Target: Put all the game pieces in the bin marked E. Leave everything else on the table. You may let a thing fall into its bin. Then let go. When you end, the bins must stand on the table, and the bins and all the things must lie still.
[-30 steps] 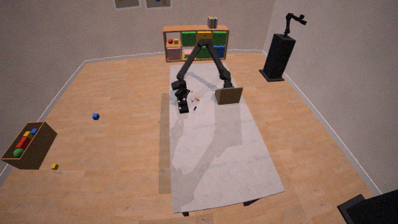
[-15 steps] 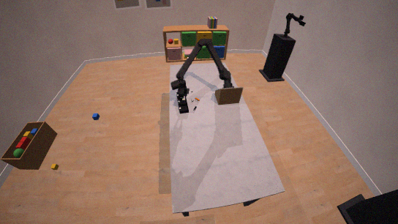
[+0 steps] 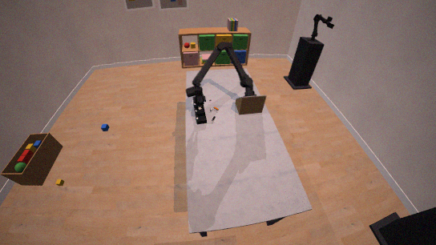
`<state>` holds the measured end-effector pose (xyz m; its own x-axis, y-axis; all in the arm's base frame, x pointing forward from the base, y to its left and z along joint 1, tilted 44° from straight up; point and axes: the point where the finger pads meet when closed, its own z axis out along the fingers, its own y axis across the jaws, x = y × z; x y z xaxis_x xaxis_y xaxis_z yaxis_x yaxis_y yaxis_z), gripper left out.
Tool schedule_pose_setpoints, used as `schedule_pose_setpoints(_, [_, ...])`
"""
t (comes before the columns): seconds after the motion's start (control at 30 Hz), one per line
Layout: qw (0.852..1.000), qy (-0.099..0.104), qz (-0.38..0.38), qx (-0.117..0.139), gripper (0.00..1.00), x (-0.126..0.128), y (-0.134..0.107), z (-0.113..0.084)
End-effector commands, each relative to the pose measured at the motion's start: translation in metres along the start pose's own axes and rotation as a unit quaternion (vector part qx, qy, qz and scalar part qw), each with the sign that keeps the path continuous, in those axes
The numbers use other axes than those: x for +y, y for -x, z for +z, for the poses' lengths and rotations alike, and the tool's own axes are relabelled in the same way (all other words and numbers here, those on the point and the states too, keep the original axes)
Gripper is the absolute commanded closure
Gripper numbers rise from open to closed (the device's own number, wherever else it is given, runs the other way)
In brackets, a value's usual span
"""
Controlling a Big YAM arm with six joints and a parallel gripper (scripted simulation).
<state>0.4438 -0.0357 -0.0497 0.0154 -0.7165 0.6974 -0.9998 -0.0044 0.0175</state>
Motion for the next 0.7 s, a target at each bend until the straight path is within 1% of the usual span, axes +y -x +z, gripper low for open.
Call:
schedule_pose_setpoints(0.0, [1.0,-0.01,-0.01,-0.005,0.8,-0.003,-0.002,-0.005])
schedule_pose_setpoints(0.07, [1.0,-0.008,-0.012,-0.005,0.8,0.0,-0.001,-0.004])
schedule_pose_setpoints(0.17, [1.0,-0.011,-0.008,-0.006,0.8,0.0,-0.005,-0.007])
schedule_pose_setpoints(0.23, [1.0,-0.008,-0.01,-0.005,0.8,0.001,-0.005,-0.004])
schedule_pose_setpoints(0.27, [1.0,-0.011,-0.005,-0.006,0.8,-0.005,-0.005,-0.005])
schedule_pose_setpoints(0.5, [1.0,-0.01,0.001,-0.006,0.8,-0.009,-0.01,-0.004])
schedule_pose_setpoints(0.63, [1.0,-0.014,0.001,-0.007,0.8,-0.013,-0.01,-0.007])
schedule_pose_setpoints(0.67, [1.0,-0.006,-0.003,-0.005,0.8,-0.006,-0.007,0.003])
